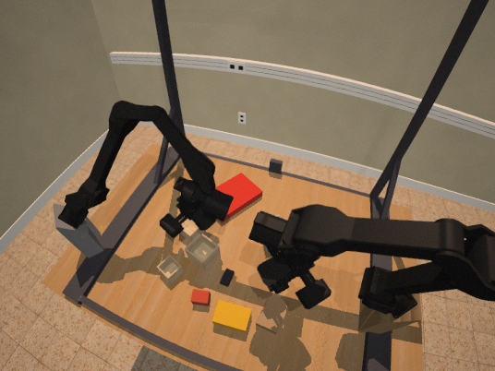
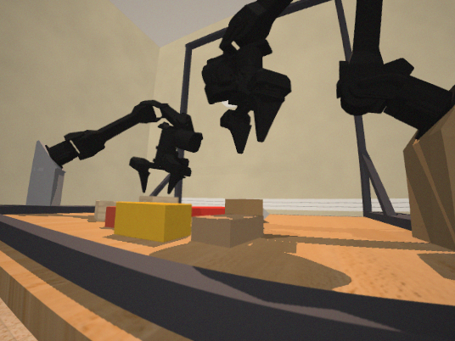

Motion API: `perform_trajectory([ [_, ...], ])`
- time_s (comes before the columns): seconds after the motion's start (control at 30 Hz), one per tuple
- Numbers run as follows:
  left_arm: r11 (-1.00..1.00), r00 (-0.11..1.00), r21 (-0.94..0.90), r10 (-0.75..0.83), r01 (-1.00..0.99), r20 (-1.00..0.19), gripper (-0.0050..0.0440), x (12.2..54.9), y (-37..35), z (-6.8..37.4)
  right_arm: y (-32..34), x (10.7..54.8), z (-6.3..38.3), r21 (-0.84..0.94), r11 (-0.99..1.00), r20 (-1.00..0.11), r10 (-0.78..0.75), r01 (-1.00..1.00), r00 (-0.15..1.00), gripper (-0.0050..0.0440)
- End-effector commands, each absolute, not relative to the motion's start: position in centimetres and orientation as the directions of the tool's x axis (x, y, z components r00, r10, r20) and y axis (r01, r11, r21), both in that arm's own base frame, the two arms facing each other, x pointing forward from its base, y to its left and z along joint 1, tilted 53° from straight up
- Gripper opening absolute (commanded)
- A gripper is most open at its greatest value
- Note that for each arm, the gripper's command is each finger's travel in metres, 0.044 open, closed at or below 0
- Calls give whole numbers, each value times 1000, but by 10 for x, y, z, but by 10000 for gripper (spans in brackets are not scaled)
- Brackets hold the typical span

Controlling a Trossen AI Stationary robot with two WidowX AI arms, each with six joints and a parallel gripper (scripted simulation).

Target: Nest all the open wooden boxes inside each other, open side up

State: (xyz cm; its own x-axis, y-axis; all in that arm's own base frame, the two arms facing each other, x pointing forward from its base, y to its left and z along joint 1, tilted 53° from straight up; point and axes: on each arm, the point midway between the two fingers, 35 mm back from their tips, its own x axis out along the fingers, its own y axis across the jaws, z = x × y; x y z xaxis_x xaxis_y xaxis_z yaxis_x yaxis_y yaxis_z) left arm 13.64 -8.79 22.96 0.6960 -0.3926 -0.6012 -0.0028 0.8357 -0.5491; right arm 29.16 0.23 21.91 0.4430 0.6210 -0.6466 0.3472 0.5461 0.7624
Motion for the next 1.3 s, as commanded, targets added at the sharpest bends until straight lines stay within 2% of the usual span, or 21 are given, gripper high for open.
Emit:
perform_trajectory([
  [0.0, 831, 702, -557, -400, 6, -589, 400, 135, -87, 233, 6, 298, 211, 759, 544, -651, 622, 358, 435, 400],
  [0.2, 831, 702, -557, -400, 6, -589, 400, 135, -87, 233, 26, 327, 186, 762, 540, -647, 623, 357, 439, 400],
  [0.73, 831, 702, -557, -400, 6, -589, 400, 135, -87, 233, 30, 338, 180, 763, 542, -646, 623, 351, 442, 400],
  [0.77, 831, 702, -557, -400, 6, -589, 400, 135, -87, 233, 30, 338, 180, 764, 542, -645, 623, 351, 442, 376],
  [1.27, 831, 702, -557, -400, 6, -589, 400, 135, -87, 233, 29, 337, 184, 767, 544, -641, 622, 341, 450, 289],
])
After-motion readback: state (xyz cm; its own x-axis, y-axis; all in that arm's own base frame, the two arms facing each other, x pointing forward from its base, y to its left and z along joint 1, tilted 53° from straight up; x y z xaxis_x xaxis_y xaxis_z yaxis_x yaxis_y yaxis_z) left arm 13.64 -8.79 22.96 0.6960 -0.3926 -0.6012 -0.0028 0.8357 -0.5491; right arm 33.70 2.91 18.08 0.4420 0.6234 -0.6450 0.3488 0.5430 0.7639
